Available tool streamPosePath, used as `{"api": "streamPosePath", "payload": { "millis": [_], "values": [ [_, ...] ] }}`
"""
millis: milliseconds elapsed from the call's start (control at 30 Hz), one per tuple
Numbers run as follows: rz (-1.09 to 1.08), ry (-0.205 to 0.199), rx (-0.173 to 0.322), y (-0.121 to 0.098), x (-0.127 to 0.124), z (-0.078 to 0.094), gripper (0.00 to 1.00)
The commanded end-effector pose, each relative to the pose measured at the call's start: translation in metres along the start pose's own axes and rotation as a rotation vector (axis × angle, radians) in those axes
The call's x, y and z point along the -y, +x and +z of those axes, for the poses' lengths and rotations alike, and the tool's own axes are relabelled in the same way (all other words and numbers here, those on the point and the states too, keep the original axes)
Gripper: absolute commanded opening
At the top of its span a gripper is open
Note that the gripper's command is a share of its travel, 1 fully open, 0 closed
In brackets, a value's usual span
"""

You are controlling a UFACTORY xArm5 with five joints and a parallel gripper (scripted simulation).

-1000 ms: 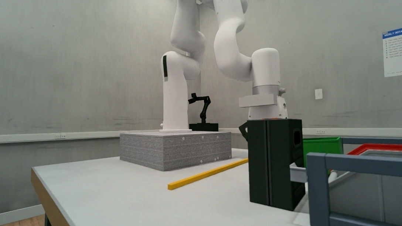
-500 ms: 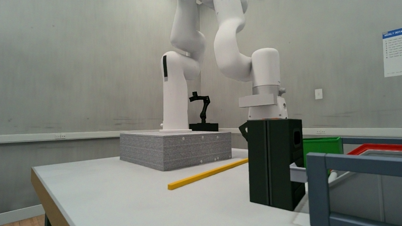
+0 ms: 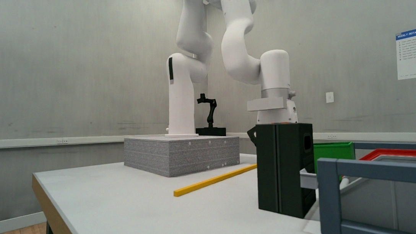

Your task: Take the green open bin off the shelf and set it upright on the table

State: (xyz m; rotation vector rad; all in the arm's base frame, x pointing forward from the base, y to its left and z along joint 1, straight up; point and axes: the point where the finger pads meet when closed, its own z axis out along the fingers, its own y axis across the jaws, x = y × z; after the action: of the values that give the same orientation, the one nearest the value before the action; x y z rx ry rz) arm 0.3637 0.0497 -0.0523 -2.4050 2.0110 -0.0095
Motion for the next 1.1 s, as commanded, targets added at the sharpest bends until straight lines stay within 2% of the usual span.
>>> {"api": "streamPosePath", "payload": {
  "millis": [0,200,633,700,1067],
  "values": [
    [0.0,0.003,0.0,0.0,0.001,-0.001,1.0],
    [0.0,0.003,0.001,0.0,0.001,-0.004,1.0],
    [0.0,0.003,0.001,0.0,0.001,-0.037,1.0],
    [0.0,0.003,0.001,0.0,0.001,-0.037,1.0],
    [0.0,0.003,0.001,0.0,0.001,-0.06,1.0]
  ]
}}
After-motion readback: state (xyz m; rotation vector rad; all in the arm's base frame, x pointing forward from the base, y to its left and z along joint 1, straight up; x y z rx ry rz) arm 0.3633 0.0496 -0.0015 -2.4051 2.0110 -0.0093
